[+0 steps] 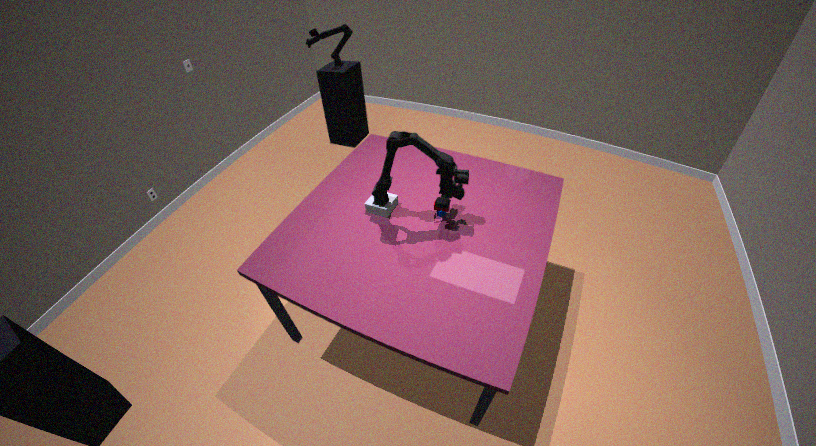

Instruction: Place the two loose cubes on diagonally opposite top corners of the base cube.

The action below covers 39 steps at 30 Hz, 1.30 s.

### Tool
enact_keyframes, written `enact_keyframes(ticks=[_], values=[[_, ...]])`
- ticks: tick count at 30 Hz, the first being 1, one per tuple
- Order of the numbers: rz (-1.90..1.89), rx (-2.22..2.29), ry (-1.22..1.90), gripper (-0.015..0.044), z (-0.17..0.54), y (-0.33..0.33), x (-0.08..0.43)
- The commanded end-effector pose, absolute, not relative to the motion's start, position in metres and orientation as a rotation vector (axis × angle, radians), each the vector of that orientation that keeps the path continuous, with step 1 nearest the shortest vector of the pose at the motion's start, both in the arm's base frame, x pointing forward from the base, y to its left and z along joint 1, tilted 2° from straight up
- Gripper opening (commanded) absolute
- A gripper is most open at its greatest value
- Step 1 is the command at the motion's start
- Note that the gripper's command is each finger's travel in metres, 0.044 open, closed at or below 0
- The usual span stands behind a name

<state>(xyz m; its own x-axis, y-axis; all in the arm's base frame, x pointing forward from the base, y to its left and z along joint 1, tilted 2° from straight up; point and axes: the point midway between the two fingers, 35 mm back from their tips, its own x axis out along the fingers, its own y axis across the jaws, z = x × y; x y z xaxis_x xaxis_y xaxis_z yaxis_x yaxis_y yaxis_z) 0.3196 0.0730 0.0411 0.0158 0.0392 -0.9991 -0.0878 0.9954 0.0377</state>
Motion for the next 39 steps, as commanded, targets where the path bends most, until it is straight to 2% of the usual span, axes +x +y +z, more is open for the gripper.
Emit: enact_keyframes(ticks=[1, 4, 8, 39], values=[[0.102, -0.032, 1.554, 0.0105, 0.04, 0.074, 0.319], [0.102, -0.032, 1.554, 0.0105, 0.04, 0.074, 0.319], [0.102, -0.032, 1.554, 0.0205, 0.04, 0.074, 0.319], [0.099, -0.038, 1.552, 0.0205, 0.087, 0.071, 0.319]])
